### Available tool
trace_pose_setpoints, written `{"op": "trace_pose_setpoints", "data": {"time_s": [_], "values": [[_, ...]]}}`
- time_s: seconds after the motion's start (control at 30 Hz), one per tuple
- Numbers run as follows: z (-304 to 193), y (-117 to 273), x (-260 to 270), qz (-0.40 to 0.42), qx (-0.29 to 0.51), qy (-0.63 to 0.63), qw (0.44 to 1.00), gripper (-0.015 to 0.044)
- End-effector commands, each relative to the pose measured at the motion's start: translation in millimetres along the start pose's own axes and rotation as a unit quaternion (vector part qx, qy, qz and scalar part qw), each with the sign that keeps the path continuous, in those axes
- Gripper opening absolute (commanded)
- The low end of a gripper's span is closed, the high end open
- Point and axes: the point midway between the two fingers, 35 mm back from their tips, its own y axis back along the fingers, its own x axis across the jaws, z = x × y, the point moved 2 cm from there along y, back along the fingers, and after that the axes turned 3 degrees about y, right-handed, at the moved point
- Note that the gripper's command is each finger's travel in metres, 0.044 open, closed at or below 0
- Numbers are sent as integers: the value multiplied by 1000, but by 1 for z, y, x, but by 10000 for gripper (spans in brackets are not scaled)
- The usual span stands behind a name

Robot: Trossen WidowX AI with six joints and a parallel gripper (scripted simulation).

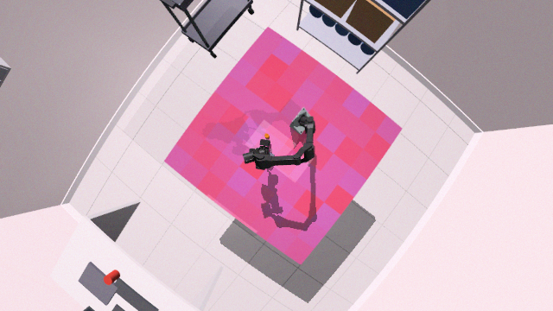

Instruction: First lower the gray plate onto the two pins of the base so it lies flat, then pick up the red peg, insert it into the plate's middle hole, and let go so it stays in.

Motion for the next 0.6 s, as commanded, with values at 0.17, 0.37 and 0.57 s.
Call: {"op": "trace_pose_setpoints", "data": {"time_s": [0.17,0.37,0.57], "values": [[0,7,0,-1,-1,3,1000,150],[-1,11,0,-2,-1,3,1000,150],[-1,15,-1,-2,-1,3,1000,150]]}}
